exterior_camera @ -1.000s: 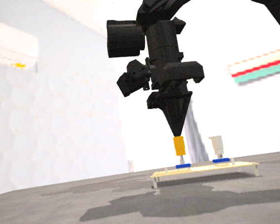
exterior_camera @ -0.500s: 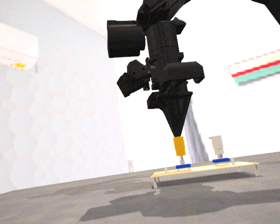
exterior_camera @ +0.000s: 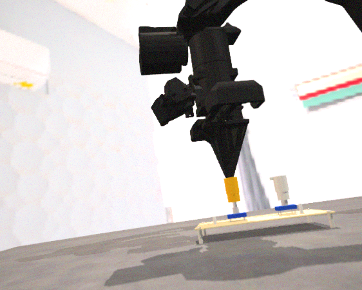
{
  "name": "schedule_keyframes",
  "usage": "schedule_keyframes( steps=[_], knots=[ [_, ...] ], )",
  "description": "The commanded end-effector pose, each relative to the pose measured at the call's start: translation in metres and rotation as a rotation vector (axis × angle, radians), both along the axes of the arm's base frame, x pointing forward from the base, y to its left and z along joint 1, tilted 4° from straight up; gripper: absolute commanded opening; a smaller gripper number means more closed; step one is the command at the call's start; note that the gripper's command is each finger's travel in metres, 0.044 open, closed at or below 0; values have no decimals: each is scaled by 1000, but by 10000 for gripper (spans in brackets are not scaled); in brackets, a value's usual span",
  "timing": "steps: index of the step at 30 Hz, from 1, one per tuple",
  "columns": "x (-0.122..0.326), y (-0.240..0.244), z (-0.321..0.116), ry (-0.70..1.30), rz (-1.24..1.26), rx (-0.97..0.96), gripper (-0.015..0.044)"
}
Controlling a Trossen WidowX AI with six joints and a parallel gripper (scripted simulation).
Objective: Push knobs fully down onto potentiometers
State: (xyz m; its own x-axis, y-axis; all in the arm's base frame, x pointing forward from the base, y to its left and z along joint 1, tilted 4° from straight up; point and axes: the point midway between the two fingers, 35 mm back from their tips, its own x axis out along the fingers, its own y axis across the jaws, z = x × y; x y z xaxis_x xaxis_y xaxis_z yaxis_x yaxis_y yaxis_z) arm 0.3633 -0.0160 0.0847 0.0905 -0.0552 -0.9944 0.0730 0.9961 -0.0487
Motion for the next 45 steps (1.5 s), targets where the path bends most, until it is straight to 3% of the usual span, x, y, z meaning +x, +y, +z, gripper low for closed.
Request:
schedule_keyframes(
  steps=[1,45],
  knots=[
    [0,-1,-4,5,2,-6,0],
    [0,-1,-9,5,2,-6,0]
  ],
)
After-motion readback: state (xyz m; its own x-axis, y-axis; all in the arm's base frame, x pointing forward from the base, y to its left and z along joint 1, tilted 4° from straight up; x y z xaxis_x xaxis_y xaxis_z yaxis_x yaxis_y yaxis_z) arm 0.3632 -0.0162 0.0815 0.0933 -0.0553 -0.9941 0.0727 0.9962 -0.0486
